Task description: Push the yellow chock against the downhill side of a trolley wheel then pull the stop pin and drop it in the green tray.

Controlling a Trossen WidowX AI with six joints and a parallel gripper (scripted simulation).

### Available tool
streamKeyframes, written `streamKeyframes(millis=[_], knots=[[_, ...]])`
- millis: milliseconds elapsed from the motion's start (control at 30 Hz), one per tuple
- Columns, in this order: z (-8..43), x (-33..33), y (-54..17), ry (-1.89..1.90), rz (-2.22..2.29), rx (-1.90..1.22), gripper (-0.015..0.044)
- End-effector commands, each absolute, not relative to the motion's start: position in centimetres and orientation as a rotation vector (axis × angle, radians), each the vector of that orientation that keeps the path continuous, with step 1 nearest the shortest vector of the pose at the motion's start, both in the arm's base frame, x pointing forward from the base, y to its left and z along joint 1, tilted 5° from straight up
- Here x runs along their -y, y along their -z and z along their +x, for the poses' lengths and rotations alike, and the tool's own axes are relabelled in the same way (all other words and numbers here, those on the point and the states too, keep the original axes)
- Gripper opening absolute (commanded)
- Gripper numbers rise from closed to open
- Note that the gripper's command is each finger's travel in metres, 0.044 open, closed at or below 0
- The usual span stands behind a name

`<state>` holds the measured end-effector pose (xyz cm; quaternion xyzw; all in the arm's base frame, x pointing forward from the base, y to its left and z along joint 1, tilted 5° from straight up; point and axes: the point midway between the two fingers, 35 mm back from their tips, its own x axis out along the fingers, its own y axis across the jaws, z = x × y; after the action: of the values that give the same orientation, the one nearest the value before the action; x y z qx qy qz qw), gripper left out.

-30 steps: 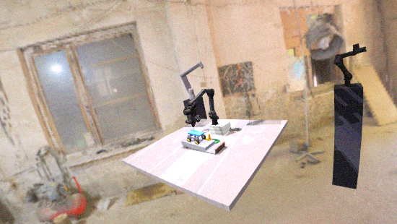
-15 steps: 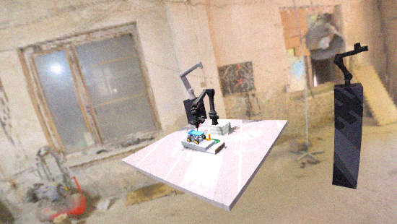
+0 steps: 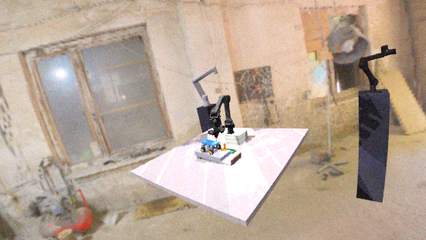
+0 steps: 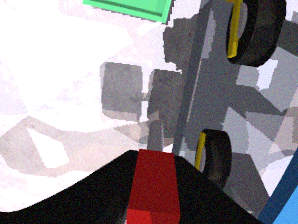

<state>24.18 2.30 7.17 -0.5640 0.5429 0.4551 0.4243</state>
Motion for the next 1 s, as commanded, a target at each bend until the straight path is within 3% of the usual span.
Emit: streamKeyframes(millis=[0,667,967], knots=[[24.0,-4.0,-7.0,-1.143,-1.406,-1.361,0.0000],[23.2,-11.2,-6.2,-1.148,-1.400,-1.356,0.0000],[23.1,-11.4,-6.2,-1.238,-1.458,-1.295,0.0000]])
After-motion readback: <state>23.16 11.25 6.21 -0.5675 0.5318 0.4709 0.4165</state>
